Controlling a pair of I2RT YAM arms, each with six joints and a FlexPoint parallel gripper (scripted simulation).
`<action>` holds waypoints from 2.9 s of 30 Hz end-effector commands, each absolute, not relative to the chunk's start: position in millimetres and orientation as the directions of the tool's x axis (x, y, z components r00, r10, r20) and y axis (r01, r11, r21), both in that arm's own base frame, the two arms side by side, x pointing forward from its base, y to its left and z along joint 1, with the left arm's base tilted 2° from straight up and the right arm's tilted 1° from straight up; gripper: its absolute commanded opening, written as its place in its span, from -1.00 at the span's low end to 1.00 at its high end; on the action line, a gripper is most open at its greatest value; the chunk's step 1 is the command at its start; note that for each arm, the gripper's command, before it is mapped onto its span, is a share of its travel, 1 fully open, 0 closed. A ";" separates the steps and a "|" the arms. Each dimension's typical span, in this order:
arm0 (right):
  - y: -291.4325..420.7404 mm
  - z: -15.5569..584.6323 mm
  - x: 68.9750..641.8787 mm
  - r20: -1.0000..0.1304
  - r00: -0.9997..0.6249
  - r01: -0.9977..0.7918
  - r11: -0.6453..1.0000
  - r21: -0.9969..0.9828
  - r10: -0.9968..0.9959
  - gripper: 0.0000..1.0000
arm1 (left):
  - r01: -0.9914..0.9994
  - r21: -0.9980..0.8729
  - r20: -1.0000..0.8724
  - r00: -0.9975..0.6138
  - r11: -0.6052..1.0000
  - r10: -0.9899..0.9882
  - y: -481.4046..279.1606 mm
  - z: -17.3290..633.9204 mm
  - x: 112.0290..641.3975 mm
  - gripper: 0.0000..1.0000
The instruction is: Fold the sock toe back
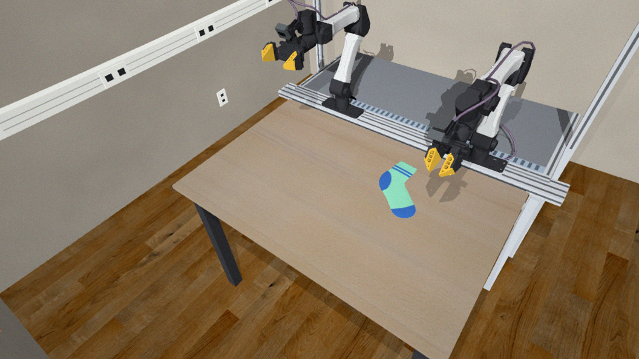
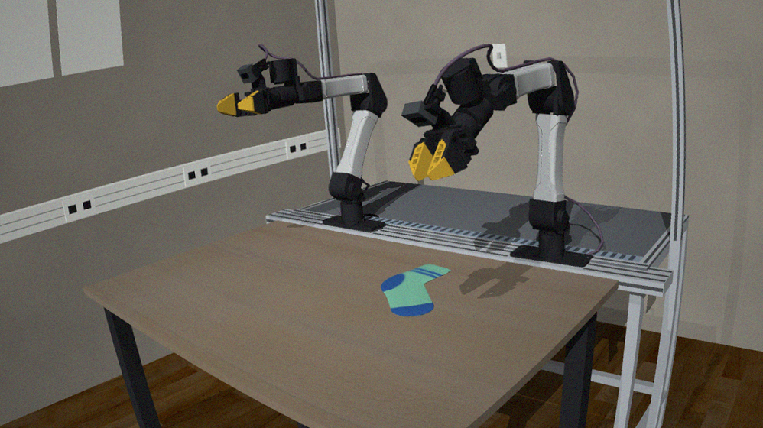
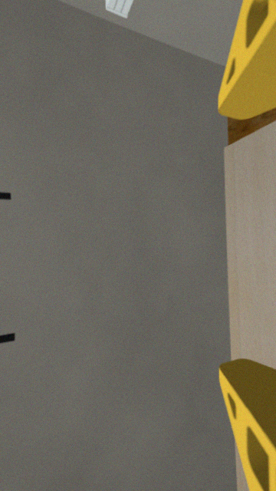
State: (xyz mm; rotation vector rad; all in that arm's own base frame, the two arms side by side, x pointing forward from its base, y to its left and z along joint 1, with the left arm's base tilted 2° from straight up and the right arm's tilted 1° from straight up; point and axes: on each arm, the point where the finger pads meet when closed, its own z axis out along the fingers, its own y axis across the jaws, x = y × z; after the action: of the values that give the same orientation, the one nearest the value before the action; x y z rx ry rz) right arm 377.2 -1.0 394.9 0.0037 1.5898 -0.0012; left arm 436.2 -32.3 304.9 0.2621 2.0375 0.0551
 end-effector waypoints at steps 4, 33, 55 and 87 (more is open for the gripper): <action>0.0 402.1 375.4 -1.000 0.000 0.000 1.000 0.000 0.000 1.00 | 0.255 0.191 -0.758 -0.575 0.948 0.308 -43.3 274.8 437.6 -0.32; 0.0 402.1 375.4 -1.000 0.000 0.000 1.000 0.000 0.000 1.00 | 0.726 -0.079 0.004 -0.685 0.683 0.728 -102.4 112.5 400.0 -0.32; 0.0 402.1 375.4 -1.000 0.000 0.000 1.000 0.000 0.000 1.00 | 0.708 -0.023 -0.086 -0.704 0.705 0.705 -102.8 100.8 418.7 -0.32; 0.0 402.1 375.4 -1.000 0.000 0.000 1.000 0.000 0.000 1.00 | 0.704 -0.072 -0.012 -0.709 0.707 0.705 -99.4 28.7 407.8 -0.32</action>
State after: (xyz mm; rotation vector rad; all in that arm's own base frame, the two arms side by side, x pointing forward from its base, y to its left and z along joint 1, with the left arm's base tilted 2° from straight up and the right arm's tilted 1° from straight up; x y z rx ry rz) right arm 377.2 -1.0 394.9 0.0037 1.5898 -0.0012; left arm 409.6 -98.7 36.5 1.1877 2.9135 -0.0947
